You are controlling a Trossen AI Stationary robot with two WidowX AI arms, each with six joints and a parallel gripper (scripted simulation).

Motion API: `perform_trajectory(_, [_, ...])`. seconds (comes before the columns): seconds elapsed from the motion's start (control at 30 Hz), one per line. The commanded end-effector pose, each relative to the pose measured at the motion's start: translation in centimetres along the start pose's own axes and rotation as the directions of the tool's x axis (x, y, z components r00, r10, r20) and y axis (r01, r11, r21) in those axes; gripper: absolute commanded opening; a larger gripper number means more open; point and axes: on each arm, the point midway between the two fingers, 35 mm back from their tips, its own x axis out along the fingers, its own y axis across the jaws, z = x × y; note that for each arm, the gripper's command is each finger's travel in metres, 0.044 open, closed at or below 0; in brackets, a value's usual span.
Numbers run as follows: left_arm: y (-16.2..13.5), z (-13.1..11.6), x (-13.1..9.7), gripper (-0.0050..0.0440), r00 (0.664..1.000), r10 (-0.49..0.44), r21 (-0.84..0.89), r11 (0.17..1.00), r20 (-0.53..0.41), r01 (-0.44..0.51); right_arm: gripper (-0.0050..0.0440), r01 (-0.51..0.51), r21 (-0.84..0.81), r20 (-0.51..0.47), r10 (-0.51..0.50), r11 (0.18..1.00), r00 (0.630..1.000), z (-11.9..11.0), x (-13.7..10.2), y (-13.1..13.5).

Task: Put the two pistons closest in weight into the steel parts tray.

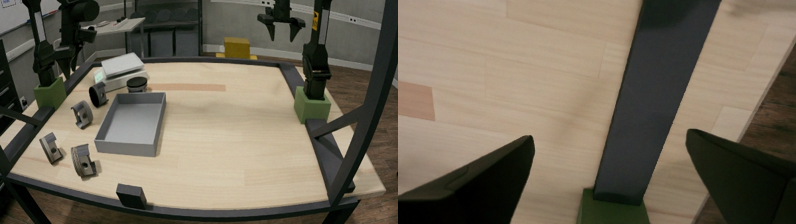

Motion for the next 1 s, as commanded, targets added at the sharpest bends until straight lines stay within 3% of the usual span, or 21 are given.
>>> perform_trajectory(0.0, [-0.03, 0.07, -0.51, 0.0378, 0.999, -0.038, -0.115, 0.993, 0.017, 0.04, 0.04, -0.003, -0.006, 0.033, 0.003, 1.0, 0.999, 0.55, -0.85, 0.11])
perform_trajectory(0.27, [-0.03, 0.07, -0.5, 0.0378, 0.998, -0.066, -0.269, 0.961, 0.014, 0.068, 0.04, -0.003, -0.006, 0.033, 0.003, 1.0, 0.999, 0.55, -0.85, 0.11])
perform_trajectory(0.6, [-0.03, 0.07, -0.49, 0.0378, 0.993, -0.113, -0.509, 0.854, 0.02, 0.107, 0.04, -0.003, -0.006, 0.033, 0.003, 1.0, 0.999, 0.55, -0.85, 0.11])
perform_trajectory(0.87, [-0.03, 0.07, -0.48, 0.0378, 0.99, -0.14, -0.64, 0.758, 0.03, 0.127, 0.04, -0.003, -0.006, 0.033, 0.003, 1.0, 0.999, 0.55, -0.85, 0.11])
perform_trajectory(0.97, [0.02, 0.12, 0.03, 0.0378, 0.99, -0.137, -0.638, 0.759, 0.032, 0.125, 0.04, -0.003, -0.006, 0.033, 0.003, 1.0, 0.999, 0.55, -0.85, 0.11])
